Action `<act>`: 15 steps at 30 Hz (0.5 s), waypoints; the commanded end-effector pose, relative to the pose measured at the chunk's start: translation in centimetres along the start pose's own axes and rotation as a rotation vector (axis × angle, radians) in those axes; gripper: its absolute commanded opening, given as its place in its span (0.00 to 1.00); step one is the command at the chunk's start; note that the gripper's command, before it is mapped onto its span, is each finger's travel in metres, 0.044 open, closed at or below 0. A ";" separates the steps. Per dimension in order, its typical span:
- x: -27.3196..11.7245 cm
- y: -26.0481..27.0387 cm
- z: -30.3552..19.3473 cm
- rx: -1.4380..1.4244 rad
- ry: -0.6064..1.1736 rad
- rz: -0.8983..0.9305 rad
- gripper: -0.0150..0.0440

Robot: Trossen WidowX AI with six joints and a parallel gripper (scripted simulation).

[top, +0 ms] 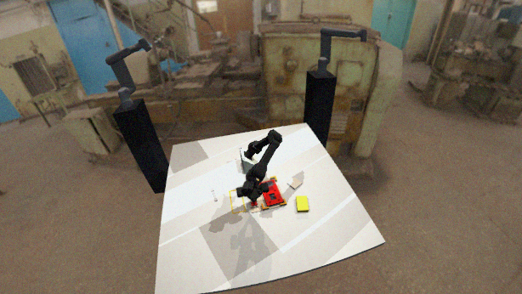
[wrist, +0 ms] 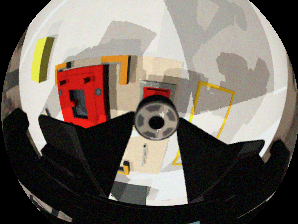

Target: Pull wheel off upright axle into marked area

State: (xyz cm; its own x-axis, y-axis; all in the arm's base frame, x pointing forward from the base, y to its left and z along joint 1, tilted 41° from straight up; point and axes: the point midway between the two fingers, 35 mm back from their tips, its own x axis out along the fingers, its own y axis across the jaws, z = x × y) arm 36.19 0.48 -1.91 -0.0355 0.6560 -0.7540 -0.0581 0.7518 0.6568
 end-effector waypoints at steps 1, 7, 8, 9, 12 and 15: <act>-0.2 0.0 -0.1 -0.005 0.003 -0.005 0.25; -0.4 0.0 -0.1 -0.004 0.002 -0.004 0.25; -0.4 0.0 -0.1 -0.004 0.002 -0.004 0.25; -0.4 0.0 -0.1 -0.004 0.002 -0.004 0.25; -0.5 0.0 -0.1 -0.004 0.002 -0.004 0.25; -0.6 0.0 -0.1 -0.004 0.002 -0.004 0.25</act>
State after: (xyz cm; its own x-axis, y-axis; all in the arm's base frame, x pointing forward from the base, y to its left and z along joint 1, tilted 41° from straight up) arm 36.20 0.16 -1.54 -0.0340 0.6564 -0.7537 -0.0572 0.7516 0.6571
